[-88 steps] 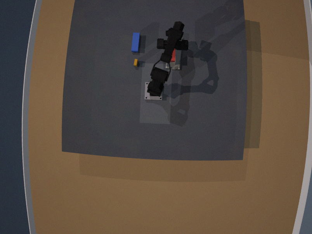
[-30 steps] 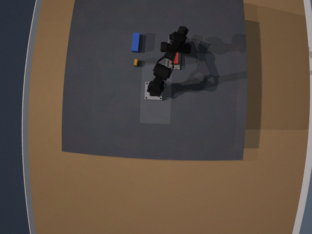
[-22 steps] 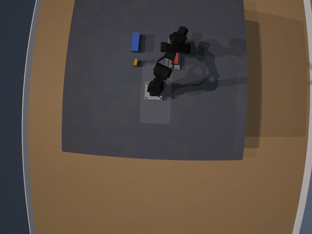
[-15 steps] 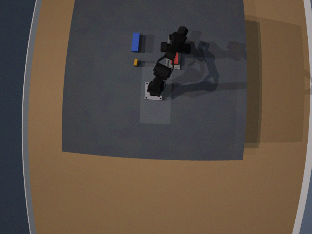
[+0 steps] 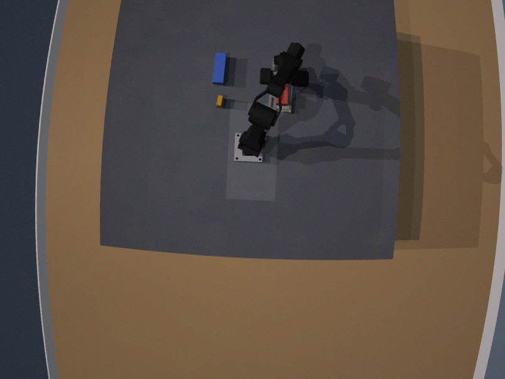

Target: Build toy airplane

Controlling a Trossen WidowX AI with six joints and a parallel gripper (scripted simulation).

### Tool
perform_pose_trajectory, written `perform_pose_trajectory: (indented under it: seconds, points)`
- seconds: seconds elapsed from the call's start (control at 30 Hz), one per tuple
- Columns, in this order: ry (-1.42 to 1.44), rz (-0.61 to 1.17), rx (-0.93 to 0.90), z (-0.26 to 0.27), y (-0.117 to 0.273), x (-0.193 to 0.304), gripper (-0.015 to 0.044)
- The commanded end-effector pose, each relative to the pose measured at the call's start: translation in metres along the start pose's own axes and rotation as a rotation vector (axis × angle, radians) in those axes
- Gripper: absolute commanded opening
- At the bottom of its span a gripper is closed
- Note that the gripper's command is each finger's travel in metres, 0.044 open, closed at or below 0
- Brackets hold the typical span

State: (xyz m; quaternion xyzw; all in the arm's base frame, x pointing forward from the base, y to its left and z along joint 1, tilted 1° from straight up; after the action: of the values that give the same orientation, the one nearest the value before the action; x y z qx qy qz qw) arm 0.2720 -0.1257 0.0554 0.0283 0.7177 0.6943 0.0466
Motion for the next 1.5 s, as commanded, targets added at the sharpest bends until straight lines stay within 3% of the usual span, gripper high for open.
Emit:
perform_pose_trajectory:
  seconds: [0.0, 0.3, 0.57, 0.93, 1.23, 1.47]
  points:
    - [0.000, -0.002, 0.002, 0.000, 0.001, 0.000, 0.0440]
    - [0.000, -0.002, 0.002, 0.000, 0.003, -0.001, 0.0440]
    - [0.006, 0.000, 0.000, -0.001, 0.104, -0.001, 0.0440]
    - [-0.025, -0.001, 0.000, -0.001, 0.101, -0.007, 0.0440]
    - [-0.026, -0.004, -0.015, 0.122, 0.095, -0.047, 0.0440]
    - [-0.026, -0.003, -0.024, 0.231, 0.090, -0.041, 0.0440]
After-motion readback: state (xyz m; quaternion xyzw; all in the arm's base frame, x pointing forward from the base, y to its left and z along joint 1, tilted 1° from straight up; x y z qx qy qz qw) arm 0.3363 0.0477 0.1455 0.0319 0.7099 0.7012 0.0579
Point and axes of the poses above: the point midway between the two fingers, 35 mm back from their tips, its own y axis back along the fingers, its own z axis across the jaws, x = y × z, the point moved 2 cm from there along y, back along the fingers, and after that the axes turned 4 degrees about -y, right-handed, at the moved point
